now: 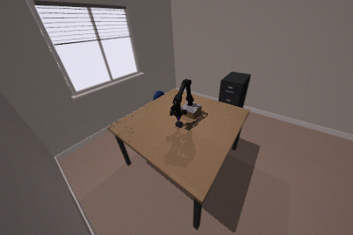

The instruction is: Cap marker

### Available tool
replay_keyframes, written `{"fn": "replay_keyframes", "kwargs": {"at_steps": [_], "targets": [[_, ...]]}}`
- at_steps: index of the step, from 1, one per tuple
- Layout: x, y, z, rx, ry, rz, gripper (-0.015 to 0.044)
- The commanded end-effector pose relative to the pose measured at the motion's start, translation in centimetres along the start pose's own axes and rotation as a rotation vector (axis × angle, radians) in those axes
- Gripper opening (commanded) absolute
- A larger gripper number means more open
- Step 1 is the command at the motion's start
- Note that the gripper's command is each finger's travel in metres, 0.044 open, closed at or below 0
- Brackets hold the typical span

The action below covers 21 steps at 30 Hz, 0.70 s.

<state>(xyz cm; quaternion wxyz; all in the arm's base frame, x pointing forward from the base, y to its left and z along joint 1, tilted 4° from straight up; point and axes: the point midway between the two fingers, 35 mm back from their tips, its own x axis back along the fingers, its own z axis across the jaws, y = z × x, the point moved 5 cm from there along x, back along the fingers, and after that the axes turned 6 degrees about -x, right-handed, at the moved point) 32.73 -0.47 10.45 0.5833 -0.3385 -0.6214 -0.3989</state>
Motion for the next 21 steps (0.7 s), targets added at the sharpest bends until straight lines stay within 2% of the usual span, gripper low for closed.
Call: {"fn": "replay_keyframes", "kwargs": {"at_steps": [1, 19, 21], "targets": [[-1.2, 0.0, 0.1, -0.005, 0.004, 0.007, 0.0000], [-2.7, -0.1, 0.1, -0.005, 0.004, 0.007, 0.0000], [-2.6, -0.1, 0.1, 0.001, 0.004, 0.008, 0.0053]]}}
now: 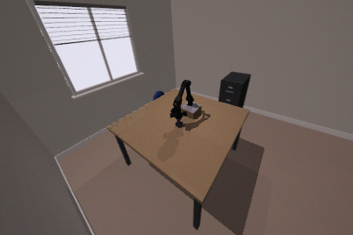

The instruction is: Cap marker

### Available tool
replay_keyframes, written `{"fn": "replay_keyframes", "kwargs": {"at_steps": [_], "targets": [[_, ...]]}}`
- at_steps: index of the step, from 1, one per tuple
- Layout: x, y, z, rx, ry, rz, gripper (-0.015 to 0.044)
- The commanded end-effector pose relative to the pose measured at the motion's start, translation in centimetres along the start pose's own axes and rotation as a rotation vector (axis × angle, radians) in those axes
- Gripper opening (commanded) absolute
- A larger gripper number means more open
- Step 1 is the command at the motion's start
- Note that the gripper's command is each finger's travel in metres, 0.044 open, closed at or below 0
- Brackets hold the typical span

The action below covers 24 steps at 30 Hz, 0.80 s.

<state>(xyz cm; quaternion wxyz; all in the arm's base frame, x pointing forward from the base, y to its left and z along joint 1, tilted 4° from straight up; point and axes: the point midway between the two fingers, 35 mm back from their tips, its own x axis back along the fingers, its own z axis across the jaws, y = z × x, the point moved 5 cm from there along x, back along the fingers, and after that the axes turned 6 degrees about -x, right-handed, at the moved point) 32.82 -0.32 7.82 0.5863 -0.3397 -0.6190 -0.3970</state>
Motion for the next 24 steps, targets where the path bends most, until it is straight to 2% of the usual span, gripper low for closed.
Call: {"fn": "replay_keyframes", "kwargs": {"at_steps": [1, 15, 17, 21, 24], "targets": [[0.0, 0.0, 0.0, 0.000, 0.000, 0.000, 0.0079], [0.0, 0.0, 0.0, 0.000, 0.000, 0.000, 0.0440], [0.3, 0.0, 0.0, 0.000, 0.000, 0.000, 0.0440], [6.3, 0.1, -0.1, 0.000, 0.000, 0.000, 0.0440], [7.5, 0.0, 0.0, 0.000, 0.000, 0.000, 0.0440]]}}
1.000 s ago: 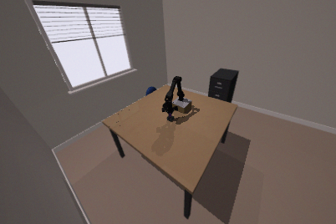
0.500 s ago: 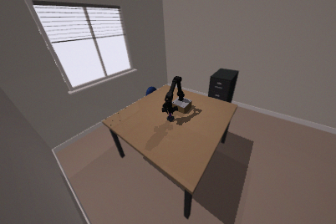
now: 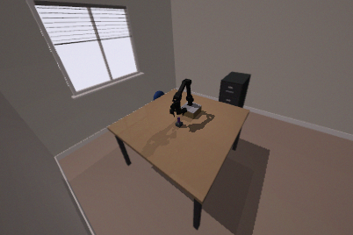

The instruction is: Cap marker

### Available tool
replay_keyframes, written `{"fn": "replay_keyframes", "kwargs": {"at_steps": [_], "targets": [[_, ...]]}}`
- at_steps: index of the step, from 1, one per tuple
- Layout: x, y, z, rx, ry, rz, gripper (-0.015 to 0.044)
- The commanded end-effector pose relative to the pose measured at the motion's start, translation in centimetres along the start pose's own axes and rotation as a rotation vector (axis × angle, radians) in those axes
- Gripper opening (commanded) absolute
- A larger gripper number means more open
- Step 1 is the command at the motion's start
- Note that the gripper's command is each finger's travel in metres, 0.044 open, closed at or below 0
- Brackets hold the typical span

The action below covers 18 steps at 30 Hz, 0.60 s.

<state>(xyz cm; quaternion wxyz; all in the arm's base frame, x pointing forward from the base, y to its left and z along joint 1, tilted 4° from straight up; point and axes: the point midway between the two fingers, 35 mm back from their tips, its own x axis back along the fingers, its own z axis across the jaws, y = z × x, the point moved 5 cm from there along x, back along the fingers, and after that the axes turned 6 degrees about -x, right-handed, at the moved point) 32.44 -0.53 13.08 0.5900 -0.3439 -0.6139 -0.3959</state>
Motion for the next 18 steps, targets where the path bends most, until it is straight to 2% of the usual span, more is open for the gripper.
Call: {"fn": "replay_keyframes", "kwargs": {"at_steps": [1, 2, 4, 12, 18], "targets": [[2.24, -0.07, 0.01, 0.005, -0.007, -0.013, 0.0440], [2.24, -0.07, 0.01, 0.005, -0.007, -0.013, 0.0440], [2.17, -0.08, 0.00, -0.057, -0.006, -0.013, 0.0387], [1.36, -0.11, -0.02, -0.736, -0.002, -0.016, 0.0177], [1.34, -0.11, -0.02, -0.751, -0.001, -0.016, 0.0020]]}}
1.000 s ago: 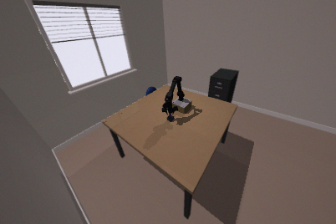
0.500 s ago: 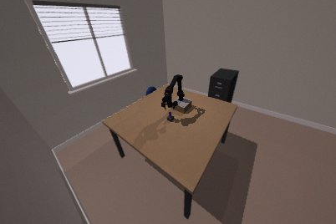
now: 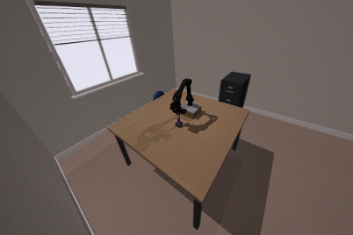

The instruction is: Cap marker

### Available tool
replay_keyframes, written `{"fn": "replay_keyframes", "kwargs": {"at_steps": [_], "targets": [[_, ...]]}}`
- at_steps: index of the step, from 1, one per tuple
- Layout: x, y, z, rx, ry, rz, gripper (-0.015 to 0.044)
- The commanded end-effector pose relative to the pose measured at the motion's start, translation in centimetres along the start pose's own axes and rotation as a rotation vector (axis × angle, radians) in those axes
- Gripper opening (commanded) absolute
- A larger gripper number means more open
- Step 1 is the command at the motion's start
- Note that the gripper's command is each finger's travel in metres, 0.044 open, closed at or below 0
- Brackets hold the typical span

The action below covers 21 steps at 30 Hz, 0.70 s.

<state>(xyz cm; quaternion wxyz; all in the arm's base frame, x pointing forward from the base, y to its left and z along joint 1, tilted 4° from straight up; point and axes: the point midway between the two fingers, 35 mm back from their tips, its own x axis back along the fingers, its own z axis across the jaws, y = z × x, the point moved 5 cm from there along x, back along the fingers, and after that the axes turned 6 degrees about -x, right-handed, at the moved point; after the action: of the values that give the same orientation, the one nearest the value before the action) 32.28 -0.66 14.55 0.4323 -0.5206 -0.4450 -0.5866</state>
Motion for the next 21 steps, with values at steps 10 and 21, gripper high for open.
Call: {"fn": "replay_keyframes", "kwargs": {"at_steps": [10, 21], "targets": [[-0.2, 0.0, 0.0, -0.052, 0.001, 0.001, 0.0000], [-1.5, 0.0, 0.0, -0.052, 0.001, 0.002, 0.0000]]}}
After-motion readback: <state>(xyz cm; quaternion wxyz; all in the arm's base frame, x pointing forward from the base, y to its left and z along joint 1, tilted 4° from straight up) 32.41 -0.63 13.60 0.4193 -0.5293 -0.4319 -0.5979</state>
